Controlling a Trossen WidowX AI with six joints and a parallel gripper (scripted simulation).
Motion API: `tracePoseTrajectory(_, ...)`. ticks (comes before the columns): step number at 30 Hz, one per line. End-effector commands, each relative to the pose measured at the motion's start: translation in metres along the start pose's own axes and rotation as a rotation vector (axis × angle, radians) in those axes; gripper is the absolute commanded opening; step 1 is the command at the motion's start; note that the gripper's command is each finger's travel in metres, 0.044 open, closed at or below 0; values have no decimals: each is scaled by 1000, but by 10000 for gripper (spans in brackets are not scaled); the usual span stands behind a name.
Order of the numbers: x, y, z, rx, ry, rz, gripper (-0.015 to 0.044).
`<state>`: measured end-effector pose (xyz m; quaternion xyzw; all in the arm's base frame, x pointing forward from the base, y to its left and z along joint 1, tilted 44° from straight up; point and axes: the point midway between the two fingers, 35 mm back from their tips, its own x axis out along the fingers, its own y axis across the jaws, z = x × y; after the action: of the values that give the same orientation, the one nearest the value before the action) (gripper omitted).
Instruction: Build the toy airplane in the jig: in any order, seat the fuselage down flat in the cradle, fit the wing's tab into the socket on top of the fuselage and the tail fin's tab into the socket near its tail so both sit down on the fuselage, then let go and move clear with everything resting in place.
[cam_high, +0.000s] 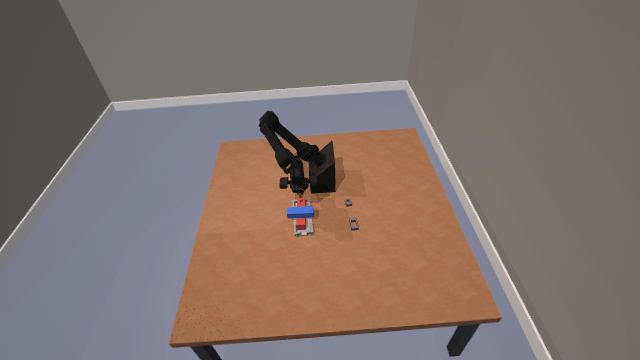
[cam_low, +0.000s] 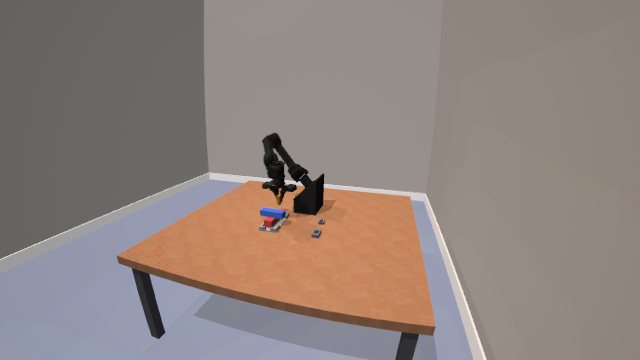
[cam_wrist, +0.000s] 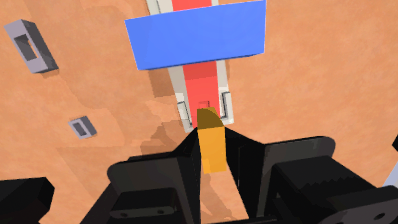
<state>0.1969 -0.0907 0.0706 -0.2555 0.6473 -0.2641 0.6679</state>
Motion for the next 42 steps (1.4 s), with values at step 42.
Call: tracePoseTrajectory(42, 41, -2, 0, -5, -1, -8, 67)
